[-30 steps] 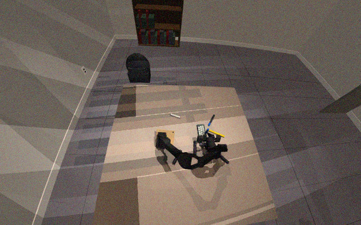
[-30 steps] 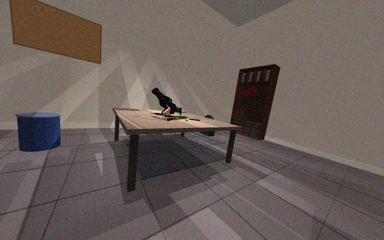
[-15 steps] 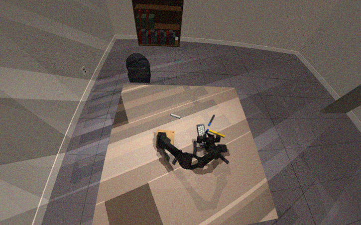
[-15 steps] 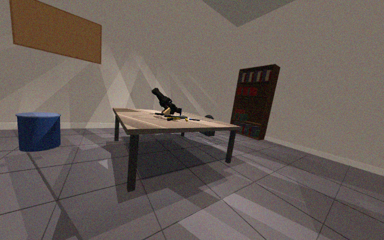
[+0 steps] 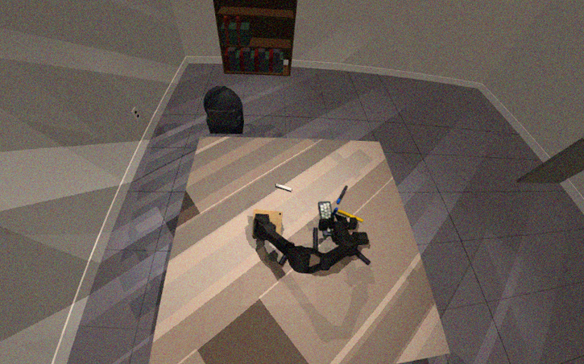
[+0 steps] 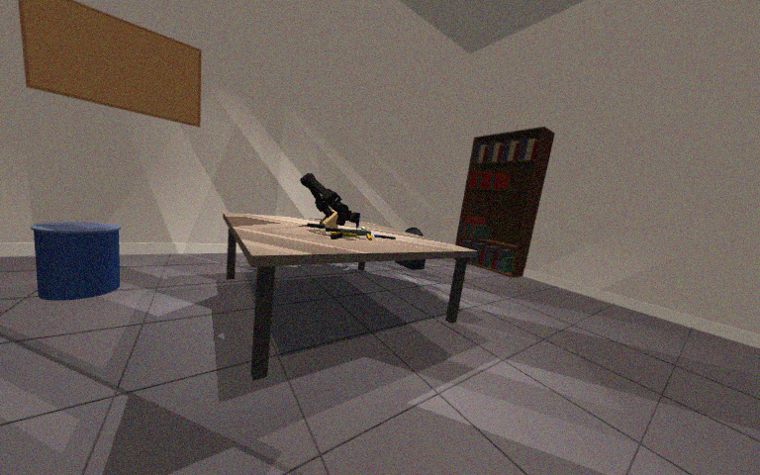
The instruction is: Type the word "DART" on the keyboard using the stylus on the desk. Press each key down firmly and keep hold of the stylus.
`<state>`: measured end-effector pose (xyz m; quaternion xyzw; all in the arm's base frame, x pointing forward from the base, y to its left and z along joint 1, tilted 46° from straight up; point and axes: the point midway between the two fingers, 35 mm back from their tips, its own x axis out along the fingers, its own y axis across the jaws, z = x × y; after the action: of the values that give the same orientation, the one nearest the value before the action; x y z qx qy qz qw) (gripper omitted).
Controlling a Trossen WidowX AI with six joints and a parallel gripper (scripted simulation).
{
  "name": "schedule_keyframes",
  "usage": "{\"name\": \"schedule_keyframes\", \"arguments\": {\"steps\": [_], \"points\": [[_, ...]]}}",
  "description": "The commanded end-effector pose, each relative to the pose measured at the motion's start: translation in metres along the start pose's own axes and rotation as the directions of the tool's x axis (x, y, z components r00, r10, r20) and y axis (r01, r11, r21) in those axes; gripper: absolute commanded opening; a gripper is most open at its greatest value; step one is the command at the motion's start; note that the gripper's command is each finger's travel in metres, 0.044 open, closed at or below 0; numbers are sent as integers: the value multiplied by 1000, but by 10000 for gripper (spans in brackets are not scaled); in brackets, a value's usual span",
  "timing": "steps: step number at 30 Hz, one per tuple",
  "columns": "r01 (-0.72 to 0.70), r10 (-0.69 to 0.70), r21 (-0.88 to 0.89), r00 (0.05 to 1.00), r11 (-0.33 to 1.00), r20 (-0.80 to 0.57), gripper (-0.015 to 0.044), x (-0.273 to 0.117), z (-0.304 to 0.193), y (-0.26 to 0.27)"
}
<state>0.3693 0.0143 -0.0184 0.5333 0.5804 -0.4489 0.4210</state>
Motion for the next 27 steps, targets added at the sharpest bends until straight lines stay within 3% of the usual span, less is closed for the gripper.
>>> {"name": "schedule_keyframes", "arguments": {"steps": [1,19,22,25,27], "points": [[-6,6,-5,1000,1000,-8,81,-13,-23,-1],[-3,3,-9,1000,1000,-5,85,-13,-23,-1],[-3,3,-9,1000,1000,-5,65,-13,-23,-1],[-3,3,-9,1000,1000,-5,0,-11,-24,-4],[-3,3,-9,1000,1000,-6,0,-9,-26,-7]]}}
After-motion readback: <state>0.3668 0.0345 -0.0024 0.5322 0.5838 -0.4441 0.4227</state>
